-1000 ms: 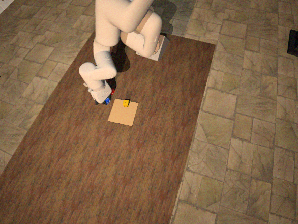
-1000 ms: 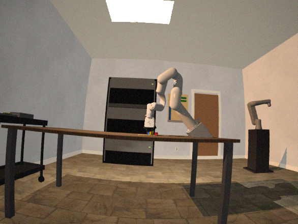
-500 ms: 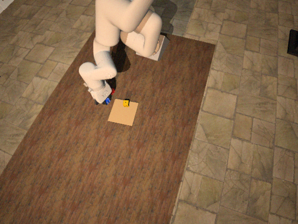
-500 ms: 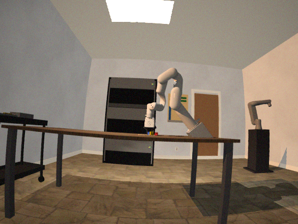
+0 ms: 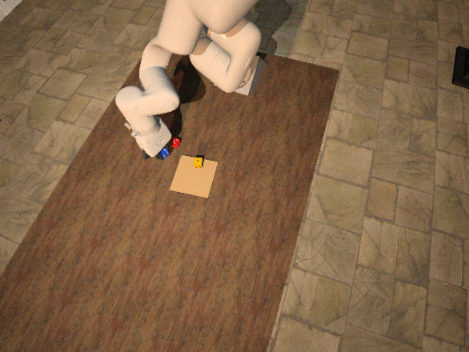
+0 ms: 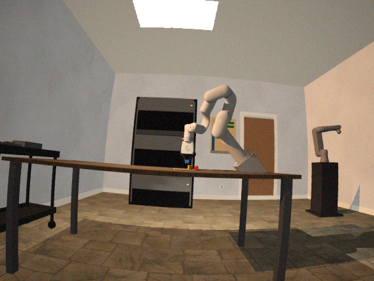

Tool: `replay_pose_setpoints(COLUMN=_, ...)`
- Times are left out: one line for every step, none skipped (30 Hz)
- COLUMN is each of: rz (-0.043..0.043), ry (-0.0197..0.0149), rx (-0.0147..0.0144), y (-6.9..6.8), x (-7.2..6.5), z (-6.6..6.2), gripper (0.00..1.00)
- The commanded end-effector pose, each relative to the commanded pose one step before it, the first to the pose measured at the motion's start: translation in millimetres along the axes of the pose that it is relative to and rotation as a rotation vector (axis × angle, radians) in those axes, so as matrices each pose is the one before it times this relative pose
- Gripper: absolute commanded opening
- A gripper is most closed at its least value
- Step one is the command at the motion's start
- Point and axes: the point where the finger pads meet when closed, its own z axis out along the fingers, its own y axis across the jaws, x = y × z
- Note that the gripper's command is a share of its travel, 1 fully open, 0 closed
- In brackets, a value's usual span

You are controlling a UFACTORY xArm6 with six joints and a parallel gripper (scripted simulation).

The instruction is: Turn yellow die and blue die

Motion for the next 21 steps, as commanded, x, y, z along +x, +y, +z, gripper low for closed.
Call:
replay_pose_setpoints(rz=0.0006, ry=-0.00454, rx=-0.00562, y=2.83, x=-1.76, z=-43.6, gripper=0.27)
replay_pose_setpoints(rz=0.00001, ry=0.0, rx=0.0, y=0.0, x=0.0, z=-4.11, gripper=0.27)
replay_pose_setpoints(rz=0.0, ry=0.00001, rx=0.0, y=0.0, x=0.0, z=-3.07, gripper=0.27)
replay_pose_setpoints(rz=0.0, ry=0.0, rx=0.0, y=0.0, x=0.0, z=-2.07, gripper=0.27)
replay_pose_setpoints(rz=-0.00001, ry=0.00001, rx=0.0, y=0.01, x=-0.01, z=-1.17, gripper=0.27)
replay_pose_setpoints(rz=-0.00001, ry=0.00001, rx=0.0, y=0.0, x=0.0, z=-0.47, gripper=0.27)
replay_pose_setpoints(rz=0.0, ry=0.0, rx=0.0, y=0.0, x=0.0, z=-0.07, gripper=0.27)
replay_pose_setpoints(rz=0.0, ry=0.0, rx=0.0, y=0.0, x=0.0, z=0.0, gripper=0.27)
replay_pose_setpoints(rz=0.0, ry=0.0, rx=0.0, y=0.0, x=0.0, z=0.0, gripper=0.27)
replay_pose_setpoints(rz=0.0, ry=0.0, rx=0.0, y=0.0, x=0.0, z=0.0, gripper=0.27)
replay_pose_setpoints(rz=0.0, ry=0.0, rx=0.0, y=0.0, x=0.0, z=0.0, gripper=0.27)
replay_pose_setpoints(rz=0.0, ry=0.0, rx=0.0, y=0.0, x=0.0, z=0.0, gripper=0.27)
replay_pose_setpoints(rz=0.0, ry=0.0, rx=0.0, y=0.0, x=0.0, z=0.0, gripper=0.27)
replay_pose_setpoints(rz=0.0, ry=0.0, rx=0.0, y=0.0, x=0.0, z=0.0, gripper=0.27)
replay_pose_setpoints(rz=0.0, ry=0.0, rx=0.0, y=0.0, x=0.0, z=0.0, gripper=0.27)
replay_pose_setpoints(rz=-0.00094, ry=-0.00003, rx=-0.0003, y=0.01, x=-0.1, z=0.04, gripper=0.27)
replay_pose_setpoints(rz=-0.00615, ry=-0.00021, rx=-0.00195, y=0.06, x=-0.66, z=0.29, gripper=0.27)
replay_pose_setpoints(rz=-0.01547, ry=-0.00054, rx=-0.00485, y=0.13, x=-1.67, z=0.73, gripper=0.27)
replay_pose_setpoints(rz=-0.02786, ry=-0.00097, rx=-0.00852, y=0.18, x=-3.0, z=1.28, gripper=0.27)
replay_pose_setpoints(rz=-0.04238, ry=-0.00149, rx=-0.01245, y=0.12, x=-4.55, z=1.89, gripper=0.27)
replay_pose_setpoints(rz=-0.0582, ry=-0.00202, rx=-0.01613, y=-0.15, x=-6.22, z=2.47, gripper=0.27)
